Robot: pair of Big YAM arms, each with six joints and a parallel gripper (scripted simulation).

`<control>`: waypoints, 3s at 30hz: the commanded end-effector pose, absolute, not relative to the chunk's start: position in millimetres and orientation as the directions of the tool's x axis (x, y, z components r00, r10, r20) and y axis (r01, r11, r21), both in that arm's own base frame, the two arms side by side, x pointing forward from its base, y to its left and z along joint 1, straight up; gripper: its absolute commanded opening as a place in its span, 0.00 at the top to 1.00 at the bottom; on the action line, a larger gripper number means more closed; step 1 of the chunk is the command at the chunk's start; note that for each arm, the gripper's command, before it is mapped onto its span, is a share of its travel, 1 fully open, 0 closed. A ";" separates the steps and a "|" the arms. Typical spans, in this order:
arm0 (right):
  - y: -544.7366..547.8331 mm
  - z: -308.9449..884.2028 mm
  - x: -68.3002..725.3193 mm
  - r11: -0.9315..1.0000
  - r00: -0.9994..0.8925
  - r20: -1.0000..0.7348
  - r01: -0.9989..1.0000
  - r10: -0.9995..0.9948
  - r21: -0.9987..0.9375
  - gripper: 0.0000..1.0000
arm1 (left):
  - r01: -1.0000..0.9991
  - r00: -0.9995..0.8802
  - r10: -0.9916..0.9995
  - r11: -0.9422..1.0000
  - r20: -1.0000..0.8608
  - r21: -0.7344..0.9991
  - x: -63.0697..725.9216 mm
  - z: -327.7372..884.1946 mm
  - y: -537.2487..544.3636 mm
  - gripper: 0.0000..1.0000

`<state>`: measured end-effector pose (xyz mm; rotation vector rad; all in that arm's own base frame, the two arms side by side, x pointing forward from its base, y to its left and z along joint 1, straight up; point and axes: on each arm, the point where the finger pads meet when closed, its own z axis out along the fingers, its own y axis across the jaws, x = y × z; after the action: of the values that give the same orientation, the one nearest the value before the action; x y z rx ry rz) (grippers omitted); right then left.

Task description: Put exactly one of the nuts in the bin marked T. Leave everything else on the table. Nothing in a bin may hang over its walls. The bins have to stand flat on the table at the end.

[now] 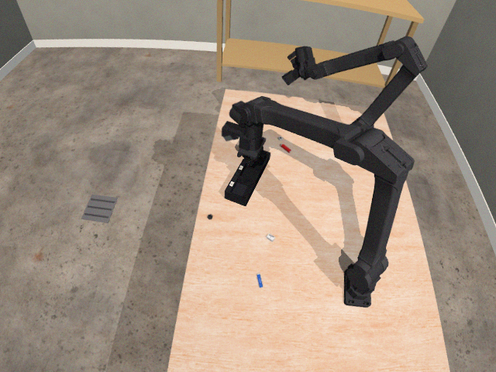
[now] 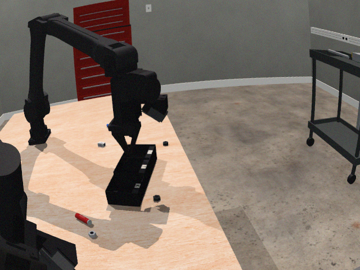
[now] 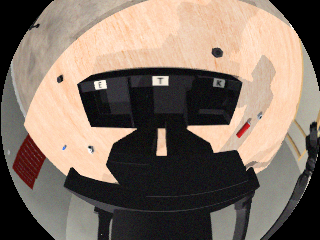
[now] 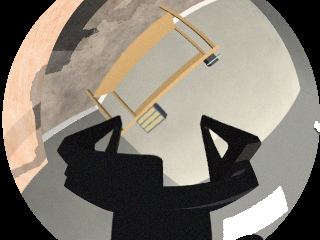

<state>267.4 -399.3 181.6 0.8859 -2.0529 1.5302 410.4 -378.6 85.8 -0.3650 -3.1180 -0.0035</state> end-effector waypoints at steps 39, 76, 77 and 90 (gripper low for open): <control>-404.4 185.9 262.7 0.193 -0.712 0.666 -0.701 -0.221 -0.686 0.00 | 0.236 -0.972 0.236 0.972 -0.021 -0.012 414.1 31.9 -376.7 0.91; -404.4 185.9 262.7 0.193 -0.712 0.666 -0.701 -0.221 -0.686 0.00 | 0.235 -0.972 0.235 0.972 -0.015 -0.009 413.4 25.7 -374.9 0.91; -404.4 185.9 262.7 0.193 -0.712 0.666 -0.701 -0.221 -0.686 0.00 | 0.235 -0.972 0.235 0.972 -0.015 -0.009 413.4 25.4 -374.8 0.91; -404.4 185.9 262.7 0.193 -0.712 0.666 -0.701 -0.221 -0.686 0.00 | 0.235 -0.972 0.235 0.972 -0.010 -0.006 413.1 22.1 -374.4 0.91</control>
<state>267.4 -399.3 181.6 0.8859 -2.0529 1.5302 409.6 -377.0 26.1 -0.3669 -3.1235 0.0030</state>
